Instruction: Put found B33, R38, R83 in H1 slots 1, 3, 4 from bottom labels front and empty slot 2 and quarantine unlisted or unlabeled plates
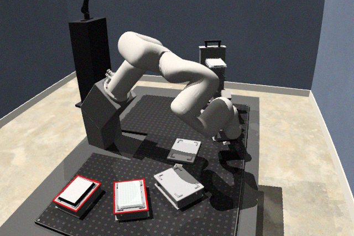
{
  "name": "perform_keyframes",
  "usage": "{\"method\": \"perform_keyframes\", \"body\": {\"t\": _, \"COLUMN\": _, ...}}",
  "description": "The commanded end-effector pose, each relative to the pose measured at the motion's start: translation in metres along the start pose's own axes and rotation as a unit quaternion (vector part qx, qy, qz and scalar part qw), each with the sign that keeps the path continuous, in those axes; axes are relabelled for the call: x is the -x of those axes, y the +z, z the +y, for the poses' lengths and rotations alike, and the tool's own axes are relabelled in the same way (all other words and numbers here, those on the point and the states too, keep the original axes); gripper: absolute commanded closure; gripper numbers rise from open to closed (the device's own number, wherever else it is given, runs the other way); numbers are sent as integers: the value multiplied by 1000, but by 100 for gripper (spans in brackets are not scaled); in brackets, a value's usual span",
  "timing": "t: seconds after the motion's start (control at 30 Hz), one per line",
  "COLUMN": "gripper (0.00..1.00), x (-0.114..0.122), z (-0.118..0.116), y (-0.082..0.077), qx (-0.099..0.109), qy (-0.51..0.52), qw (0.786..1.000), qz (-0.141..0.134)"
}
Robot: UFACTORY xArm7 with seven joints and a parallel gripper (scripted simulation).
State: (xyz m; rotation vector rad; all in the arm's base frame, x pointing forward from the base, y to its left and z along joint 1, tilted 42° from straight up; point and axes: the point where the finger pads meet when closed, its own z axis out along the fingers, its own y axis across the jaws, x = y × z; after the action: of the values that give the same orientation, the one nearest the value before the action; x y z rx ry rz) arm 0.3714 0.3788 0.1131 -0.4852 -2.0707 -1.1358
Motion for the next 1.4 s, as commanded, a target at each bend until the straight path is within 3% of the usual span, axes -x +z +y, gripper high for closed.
{"method": "perform_keyframes", "body": {"t": 0.0, "gripper": 100, "x": -1, "z": 1, "y": 2, "qx": -1, "qy": -1, "qw": 1000, "qz": 1}}
{"method": "perform_keyframes", "body": {"t": 1.37, "gripper": 100, "x": 0, "z": 1, "y": 16, "qx": -1, "qy": -1, "qw": 1000, "qz": 1}}
